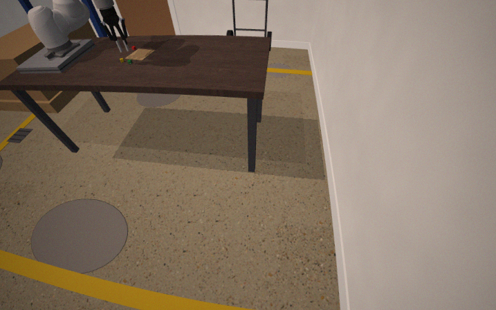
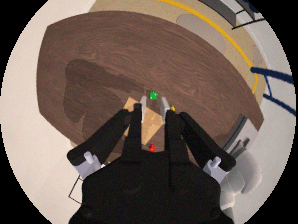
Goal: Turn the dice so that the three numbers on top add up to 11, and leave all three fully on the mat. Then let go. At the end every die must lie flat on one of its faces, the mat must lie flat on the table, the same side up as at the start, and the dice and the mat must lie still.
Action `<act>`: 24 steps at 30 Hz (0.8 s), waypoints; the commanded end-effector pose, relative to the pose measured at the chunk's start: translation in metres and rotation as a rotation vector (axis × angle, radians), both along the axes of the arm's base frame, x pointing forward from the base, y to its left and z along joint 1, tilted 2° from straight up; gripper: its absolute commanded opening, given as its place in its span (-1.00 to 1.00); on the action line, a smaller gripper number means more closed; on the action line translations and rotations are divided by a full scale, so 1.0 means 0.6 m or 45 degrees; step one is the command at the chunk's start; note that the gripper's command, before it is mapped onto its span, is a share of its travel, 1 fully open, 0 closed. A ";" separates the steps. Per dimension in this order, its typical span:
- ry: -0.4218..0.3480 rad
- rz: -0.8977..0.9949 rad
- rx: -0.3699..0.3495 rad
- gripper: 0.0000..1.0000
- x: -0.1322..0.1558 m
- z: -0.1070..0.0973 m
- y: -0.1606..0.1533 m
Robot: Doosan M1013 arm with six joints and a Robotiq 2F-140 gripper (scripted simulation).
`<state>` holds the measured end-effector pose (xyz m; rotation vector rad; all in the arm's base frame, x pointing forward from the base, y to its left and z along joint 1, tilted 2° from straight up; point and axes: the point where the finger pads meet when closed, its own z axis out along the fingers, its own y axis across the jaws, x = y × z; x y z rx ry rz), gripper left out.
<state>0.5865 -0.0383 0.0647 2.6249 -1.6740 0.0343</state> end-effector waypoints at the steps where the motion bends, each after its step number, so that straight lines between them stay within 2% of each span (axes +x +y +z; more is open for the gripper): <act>1: 0.000 0.000 0.000 -0.57 0.000 -0.001 0.000; 11: 0.000 -0.001 0.000 -0.57 0.000 -0.009 0.000; 24: 0.000 -0.001 0.000 -0.57 0.000 -0.039 -0.001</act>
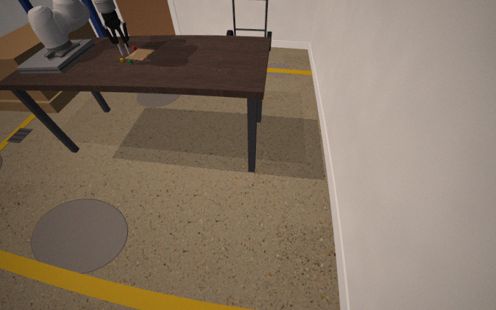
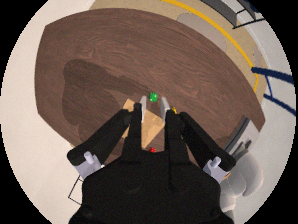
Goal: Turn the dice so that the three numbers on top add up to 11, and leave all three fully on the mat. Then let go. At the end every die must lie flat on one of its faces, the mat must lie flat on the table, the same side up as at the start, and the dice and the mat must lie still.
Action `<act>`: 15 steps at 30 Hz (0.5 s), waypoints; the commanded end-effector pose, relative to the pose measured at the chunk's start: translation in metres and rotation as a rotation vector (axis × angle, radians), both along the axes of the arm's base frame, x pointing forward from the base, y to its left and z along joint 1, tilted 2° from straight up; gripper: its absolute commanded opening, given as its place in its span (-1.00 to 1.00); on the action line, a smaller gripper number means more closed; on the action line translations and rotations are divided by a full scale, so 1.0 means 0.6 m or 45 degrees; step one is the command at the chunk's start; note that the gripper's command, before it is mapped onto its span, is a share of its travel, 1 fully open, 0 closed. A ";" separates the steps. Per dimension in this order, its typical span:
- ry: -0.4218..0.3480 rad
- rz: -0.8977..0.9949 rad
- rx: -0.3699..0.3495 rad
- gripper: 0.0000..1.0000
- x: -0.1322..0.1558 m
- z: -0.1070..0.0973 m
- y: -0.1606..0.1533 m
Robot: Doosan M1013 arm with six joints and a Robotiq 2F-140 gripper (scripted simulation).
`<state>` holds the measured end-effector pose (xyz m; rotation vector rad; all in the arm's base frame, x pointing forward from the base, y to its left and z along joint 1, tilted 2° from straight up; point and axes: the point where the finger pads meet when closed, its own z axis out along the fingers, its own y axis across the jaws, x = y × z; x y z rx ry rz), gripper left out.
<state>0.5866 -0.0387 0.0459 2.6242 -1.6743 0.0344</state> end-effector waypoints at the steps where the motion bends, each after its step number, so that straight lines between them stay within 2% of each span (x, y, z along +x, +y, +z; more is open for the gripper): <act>1: 0.000 0.000 0.000 -0.57 0.000 -0.010 0.000; 15: 0.000 0.000 0.000 -0.57 0.000 -0.040 -0.001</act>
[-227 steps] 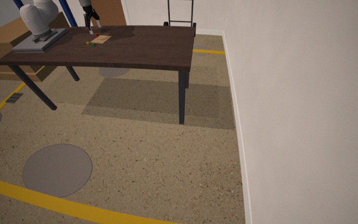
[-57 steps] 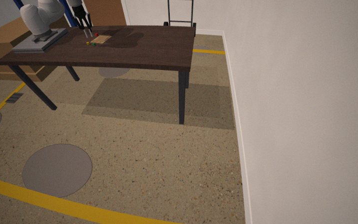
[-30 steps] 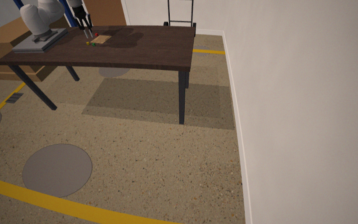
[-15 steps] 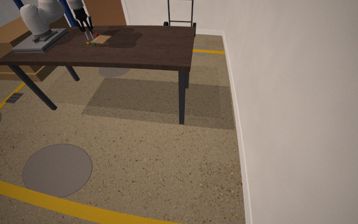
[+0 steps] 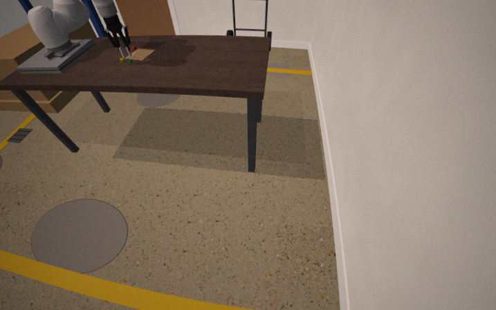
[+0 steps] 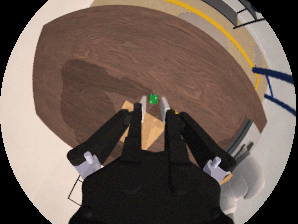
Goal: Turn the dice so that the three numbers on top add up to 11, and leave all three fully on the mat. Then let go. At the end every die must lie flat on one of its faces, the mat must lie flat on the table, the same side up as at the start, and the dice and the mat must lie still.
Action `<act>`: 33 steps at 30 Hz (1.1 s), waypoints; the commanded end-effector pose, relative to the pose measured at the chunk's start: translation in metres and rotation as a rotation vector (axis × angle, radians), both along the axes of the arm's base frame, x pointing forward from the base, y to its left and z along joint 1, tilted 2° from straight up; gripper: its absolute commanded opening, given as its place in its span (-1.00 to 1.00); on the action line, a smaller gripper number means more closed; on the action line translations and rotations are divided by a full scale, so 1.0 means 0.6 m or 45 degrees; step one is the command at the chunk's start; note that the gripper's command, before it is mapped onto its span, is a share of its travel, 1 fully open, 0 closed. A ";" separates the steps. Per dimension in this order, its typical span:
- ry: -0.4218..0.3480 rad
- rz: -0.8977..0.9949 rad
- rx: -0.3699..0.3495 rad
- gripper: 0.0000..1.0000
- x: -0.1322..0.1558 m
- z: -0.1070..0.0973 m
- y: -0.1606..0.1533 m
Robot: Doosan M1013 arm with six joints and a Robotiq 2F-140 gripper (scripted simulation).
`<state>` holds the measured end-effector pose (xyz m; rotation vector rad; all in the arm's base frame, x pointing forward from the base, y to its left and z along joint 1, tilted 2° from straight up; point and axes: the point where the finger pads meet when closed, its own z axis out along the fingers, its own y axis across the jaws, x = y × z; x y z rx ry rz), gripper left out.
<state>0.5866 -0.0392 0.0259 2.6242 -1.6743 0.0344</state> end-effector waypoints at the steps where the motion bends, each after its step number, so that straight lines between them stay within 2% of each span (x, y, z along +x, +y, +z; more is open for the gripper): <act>1: 0.000 0.000 0.000 -0.57 0.000 -0.008 0.000; 14: 0.000 0.000 0.000 -0.57 0.000 -0.021 0.000; 33: 0.000 0.000 0.000 -0.57 0.000 -0.022 0.000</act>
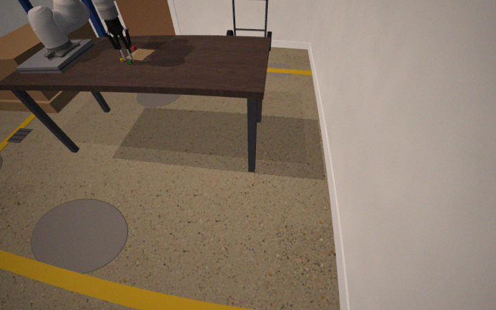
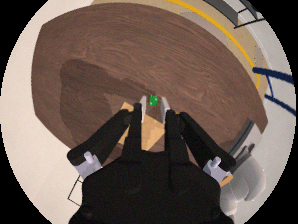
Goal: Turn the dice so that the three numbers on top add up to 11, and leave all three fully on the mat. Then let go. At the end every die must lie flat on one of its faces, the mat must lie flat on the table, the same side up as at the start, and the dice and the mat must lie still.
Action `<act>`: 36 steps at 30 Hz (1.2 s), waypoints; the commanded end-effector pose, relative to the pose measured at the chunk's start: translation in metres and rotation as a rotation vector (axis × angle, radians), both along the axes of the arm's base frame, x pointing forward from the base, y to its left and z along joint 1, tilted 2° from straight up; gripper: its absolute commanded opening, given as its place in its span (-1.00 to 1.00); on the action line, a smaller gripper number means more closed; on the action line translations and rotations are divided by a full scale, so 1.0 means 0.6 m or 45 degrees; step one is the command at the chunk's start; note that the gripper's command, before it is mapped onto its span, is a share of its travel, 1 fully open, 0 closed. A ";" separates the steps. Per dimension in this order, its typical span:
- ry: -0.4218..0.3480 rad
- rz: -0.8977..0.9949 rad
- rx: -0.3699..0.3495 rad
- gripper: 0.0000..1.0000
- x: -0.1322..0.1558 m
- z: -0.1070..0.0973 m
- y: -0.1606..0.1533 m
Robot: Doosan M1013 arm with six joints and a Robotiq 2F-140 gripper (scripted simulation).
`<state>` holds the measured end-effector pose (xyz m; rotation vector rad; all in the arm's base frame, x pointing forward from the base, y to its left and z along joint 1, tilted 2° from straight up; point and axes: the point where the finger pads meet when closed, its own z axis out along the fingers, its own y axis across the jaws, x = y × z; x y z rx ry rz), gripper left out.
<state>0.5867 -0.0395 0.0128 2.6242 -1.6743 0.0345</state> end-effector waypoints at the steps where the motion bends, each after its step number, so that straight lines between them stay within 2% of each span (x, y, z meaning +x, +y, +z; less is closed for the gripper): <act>1: 0.000 0.000 0.000 -0.57 0.000 0.000 0.000; 27: 0.000 0.000 0.000 -0.57 0.000 0.000 0.000; 36: 0.000 0.000 0.000 -0.57 0.000 -0.014 0.000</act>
